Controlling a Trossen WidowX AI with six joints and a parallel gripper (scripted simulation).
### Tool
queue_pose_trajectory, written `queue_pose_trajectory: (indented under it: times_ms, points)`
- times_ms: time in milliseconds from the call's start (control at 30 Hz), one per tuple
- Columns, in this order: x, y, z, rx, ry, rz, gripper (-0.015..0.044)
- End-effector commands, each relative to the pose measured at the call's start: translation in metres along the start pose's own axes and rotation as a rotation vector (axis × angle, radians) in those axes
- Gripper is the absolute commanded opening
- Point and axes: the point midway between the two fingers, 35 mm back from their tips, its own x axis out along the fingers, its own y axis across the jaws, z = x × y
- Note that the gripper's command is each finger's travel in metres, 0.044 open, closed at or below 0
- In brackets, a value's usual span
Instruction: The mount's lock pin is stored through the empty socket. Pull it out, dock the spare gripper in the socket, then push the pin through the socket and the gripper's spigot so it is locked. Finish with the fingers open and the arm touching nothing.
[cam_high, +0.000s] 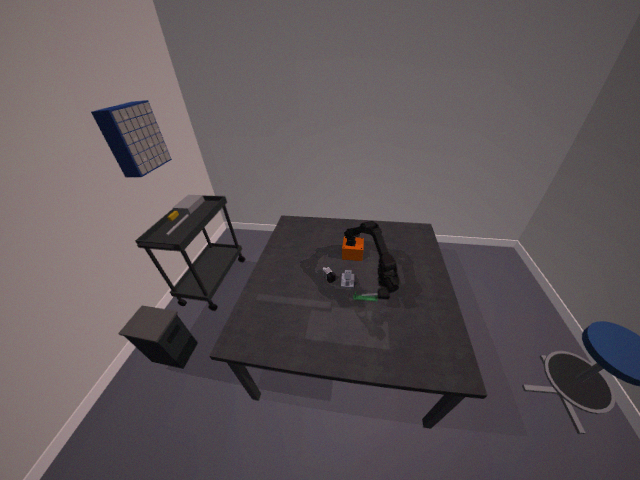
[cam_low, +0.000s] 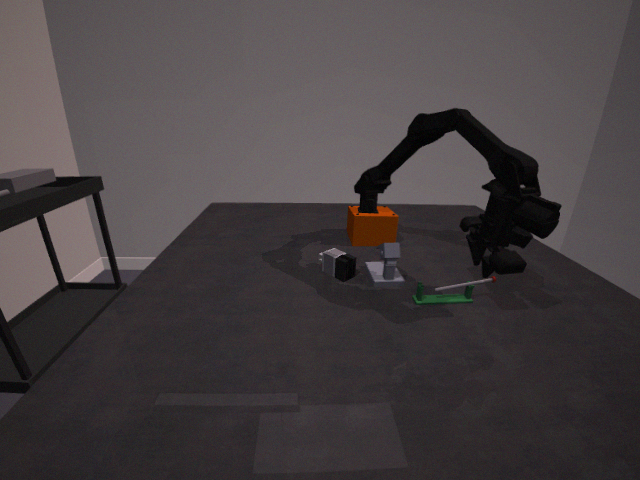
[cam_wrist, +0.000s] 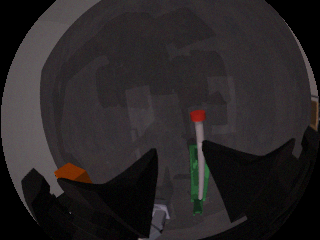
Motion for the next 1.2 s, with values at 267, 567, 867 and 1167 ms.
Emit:
queue_pose_trajectory:
  times_ms: [267,567,867,1167]
  points:
    - [-0.026,0.010,0.000,0.005,0.008,0.019,0.0200]
    - [-0.037,0.007,-0.013,-0.013,-0.010,-0.029,0.0253]
    - [-0.088,0.003,-0.053,-0.066,-0.051,-0.209,0.0180]
    - [-0.053,-0.006,-0.055,-0.066,-0.054,-0.207,0.0180]
